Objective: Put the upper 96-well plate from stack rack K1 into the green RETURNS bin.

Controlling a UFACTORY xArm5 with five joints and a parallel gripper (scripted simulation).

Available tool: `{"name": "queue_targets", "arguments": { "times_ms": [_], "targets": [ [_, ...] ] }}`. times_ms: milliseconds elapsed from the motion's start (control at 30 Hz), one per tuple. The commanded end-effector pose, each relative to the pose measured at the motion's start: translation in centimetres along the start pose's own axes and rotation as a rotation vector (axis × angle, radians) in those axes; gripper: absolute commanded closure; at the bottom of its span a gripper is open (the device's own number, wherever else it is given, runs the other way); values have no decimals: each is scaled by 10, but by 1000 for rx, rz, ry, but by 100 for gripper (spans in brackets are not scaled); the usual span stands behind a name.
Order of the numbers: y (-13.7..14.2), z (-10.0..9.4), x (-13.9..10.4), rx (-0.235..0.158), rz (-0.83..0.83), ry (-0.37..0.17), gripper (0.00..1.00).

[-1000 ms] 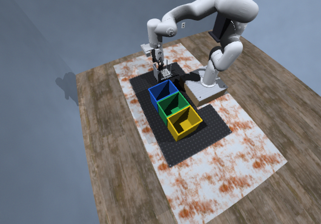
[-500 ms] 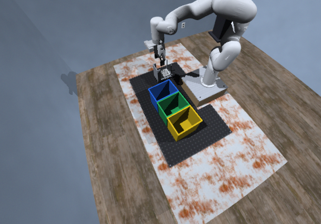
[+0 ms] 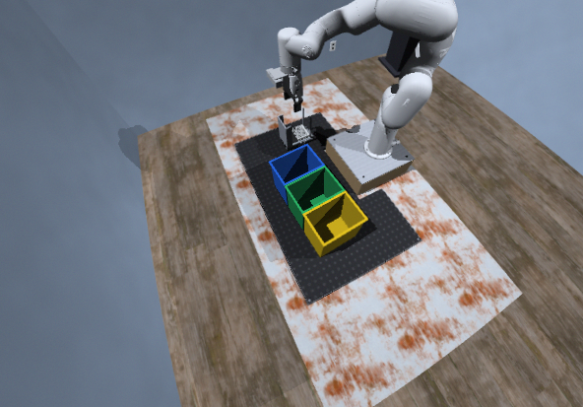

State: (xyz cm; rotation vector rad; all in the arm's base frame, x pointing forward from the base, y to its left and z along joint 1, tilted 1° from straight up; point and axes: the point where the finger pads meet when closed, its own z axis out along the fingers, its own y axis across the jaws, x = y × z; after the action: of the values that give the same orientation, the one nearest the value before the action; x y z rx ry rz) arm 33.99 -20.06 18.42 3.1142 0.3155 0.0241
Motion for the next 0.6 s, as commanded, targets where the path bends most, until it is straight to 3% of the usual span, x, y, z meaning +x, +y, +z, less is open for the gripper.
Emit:
{"name": "queue_targets", "arguments": {
  "times_ms": [0, 200, 567],
  "targets": [
    [9, 1, -4, -3, -1, 3, 0],
    [32, 10, -21, -4, -1, 1, 0],
    [32, 10, -21, -4, -1, 1, 0]
  ]
}}
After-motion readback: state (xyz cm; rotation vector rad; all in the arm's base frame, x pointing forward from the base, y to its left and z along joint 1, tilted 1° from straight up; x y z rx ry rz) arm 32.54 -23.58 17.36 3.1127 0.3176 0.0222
